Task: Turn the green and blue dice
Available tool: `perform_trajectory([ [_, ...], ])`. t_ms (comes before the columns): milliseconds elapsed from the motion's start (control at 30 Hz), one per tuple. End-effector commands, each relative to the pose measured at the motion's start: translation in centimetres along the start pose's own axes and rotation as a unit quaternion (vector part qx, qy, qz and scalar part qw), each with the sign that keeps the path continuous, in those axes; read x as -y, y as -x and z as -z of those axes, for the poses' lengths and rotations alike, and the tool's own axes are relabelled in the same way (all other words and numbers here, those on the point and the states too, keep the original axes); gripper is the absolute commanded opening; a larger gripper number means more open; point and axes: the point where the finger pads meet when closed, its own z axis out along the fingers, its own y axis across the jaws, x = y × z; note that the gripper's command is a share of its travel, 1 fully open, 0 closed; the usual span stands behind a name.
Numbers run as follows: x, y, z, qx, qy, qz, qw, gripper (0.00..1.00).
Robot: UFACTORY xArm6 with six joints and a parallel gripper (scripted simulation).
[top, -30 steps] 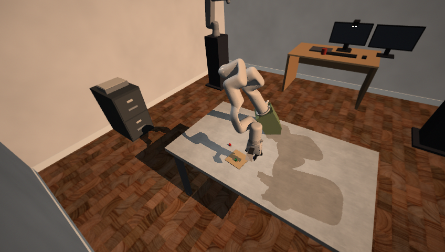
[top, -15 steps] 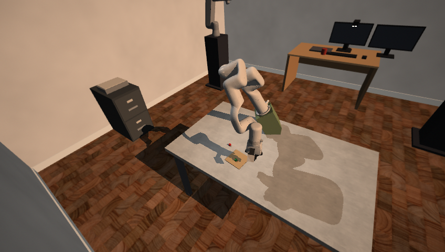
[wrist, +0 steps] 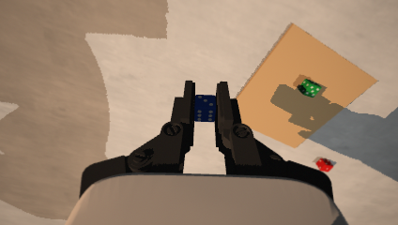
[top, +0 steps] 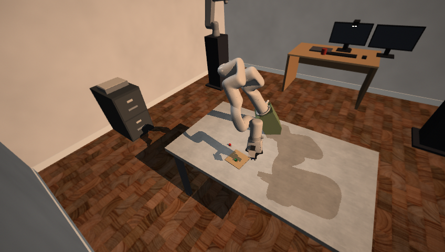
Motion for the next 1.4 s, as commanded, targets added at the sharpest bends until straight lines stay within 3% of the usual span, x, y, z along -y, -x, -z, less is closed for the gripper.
perform_trajectory([
  [0, -0.14, 0.07, -0.06, -0.088, 0.009, -0.005, 0.996, 0.11],
  [333, -0.11, 0.30, -0.02, -0.178, 0.008, -0.004, 0.984, 0.11],
  [433, -0.10, 0.30, 0.00, -0.183, 0.008, -0.004, 0.983, 0.11],
  [500, -0.08, 0.40, -0.01, -0.224, 0.008, -0.003, 0.975, 0.11],
  [900, -0.06, 0.87, -0.07, -0.335, 0.008, -0.003, 0.942, 0.11],
  [1367, 0.01, 0.95, -0.39, -0.345, 0.006, -0.003, 0.939, 0.11],
])
